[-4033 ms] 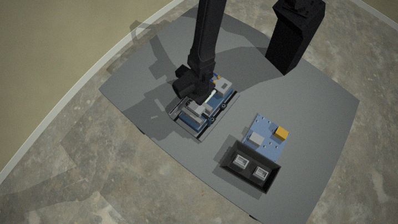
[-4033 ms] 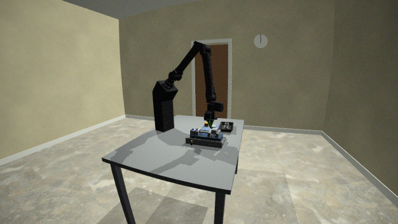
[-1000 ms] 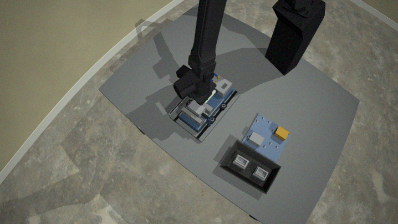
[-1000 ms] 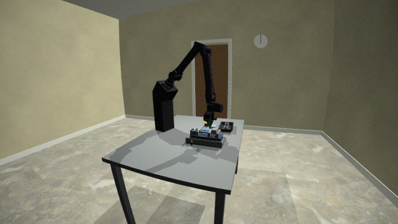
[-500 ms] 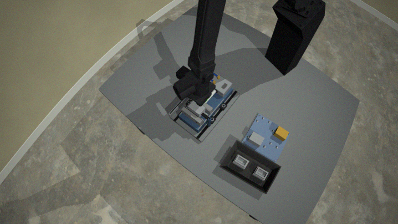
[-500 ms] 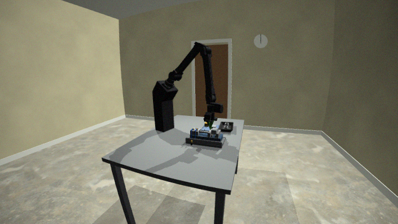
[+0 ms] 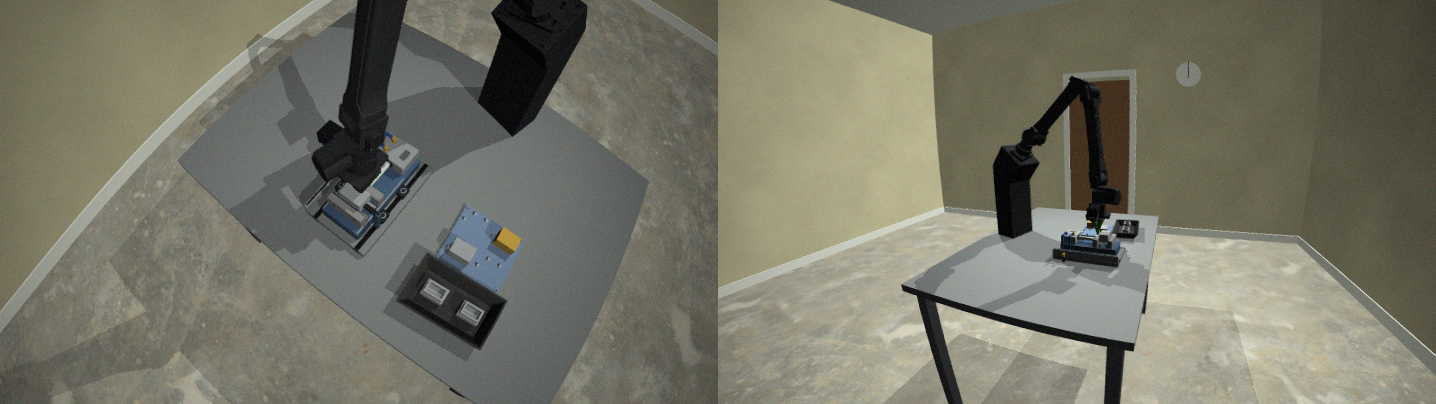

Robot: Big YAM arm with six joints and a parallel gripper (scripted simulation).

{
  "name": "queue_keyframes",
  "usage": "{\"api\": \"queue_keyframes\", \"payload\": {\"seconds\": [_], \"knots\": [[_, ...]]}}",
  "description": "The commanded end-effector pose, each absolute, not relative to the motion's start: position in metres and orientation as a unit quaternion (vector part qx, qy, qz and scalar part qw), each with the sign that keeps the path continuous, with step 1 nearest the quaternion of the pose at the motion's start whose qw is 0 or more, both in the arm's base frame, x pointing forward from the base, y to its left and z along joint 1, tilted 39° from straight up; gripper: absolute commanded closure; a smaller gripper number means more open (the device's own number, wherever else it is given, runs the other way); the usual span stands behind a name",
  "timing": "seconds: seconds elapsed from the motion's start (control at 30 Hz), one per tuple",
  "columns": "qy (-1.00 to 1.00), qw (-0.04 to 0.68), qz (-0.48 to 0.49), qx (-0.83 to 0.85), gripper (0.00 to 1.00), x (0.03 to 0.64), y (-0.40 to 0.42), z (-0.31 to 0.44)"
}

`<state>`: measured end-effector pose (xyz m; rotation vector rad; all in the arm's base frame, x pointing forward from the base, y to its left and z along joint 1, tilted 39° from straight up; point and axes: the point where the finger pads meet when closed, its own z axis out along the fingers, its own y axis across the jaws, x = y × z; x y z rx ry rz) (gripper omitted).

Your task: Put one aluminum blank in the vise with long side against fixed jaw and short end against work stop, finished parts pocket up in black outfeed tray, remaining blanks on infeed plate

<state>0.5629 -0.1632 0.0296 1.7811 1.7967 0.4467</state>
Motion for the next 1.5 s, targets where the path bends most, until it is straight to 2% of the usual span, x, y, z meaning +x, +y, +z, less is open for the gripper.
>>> {"api": "queue_keyframes", "payload": {"seconds": [0.0,1.47], "knots": [[0.664,0.284,0.166,0.671,1.0,0.565,-0.173,0.026],[0.662,0.293,0.17,0.669,1.0,0.567,-0.173,0.037]]}}
